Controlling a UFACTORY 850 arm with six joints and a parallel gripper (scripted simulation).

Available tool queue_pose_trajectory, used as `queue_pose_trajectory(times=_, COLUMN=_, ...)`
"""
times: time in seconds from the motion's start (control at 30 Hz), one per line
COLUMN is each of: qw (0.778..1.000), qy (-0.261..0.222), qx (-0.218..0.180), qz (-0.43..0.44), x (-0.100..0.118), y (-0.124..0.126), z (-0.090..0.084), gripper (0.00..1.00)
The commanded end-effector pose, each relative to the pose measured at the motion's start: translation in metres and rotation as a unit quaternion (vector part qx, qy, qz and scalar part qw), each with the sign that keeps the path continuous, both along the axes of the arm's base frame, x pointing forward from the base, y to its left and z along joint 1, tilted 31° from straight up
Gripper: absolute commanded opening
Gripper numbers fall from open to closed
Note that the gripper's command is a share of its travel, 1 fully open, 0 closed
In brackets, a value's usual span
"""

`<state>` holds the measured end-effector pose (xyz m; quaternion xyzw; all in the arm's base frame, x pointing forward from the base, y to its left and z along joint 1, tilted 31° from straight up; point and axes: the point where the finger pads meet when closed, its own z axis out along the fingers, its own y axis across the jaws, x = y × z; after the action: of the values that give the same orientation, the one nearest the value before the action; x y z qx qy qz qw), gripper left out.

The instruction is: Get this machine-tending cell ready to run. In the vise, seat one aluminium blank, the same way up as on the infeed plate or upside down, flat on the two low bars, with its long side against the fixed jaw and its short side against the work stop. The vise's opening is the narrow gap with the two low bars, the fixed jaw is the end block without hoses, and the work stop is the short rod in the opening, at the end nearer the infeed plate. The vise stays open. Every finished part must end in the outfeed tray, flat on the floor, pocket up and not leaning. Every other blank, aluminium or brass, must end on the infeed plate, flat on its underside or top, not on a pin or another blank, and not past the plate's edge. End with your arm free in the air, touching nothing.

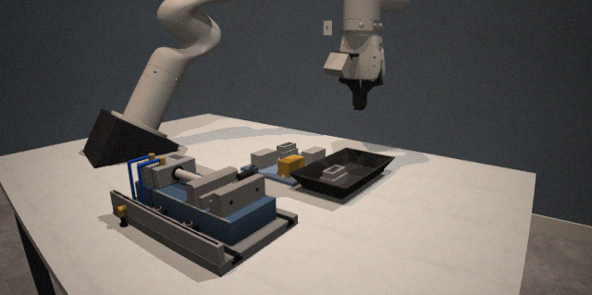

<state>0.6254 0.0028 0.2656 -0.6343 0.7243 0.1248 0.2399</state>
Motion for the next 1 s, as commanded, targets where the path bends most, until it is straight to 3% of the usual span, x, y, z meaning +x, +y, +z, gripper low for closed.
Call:
queue_pose_trajectory(times=0.0, qw=1.000, qy=-0.001, qx=0.000, qz=0.000, x=0.003, y=0.004, z=-0.007, gripper=0.00)
queue_pose_trajectory(times=0.6, qw=1.000, qy=-0.001, qx=0.000, qz=0.000, x=0.009, y=0.018, z=-0.031, gripper=0.00)
queue_pose_trajectory(times=0.97, qw=1.000, qy=-0.001, qx=0.000, qz=0.000, x=0.010, y=0.021, z=-0.037, gripper=0.00)
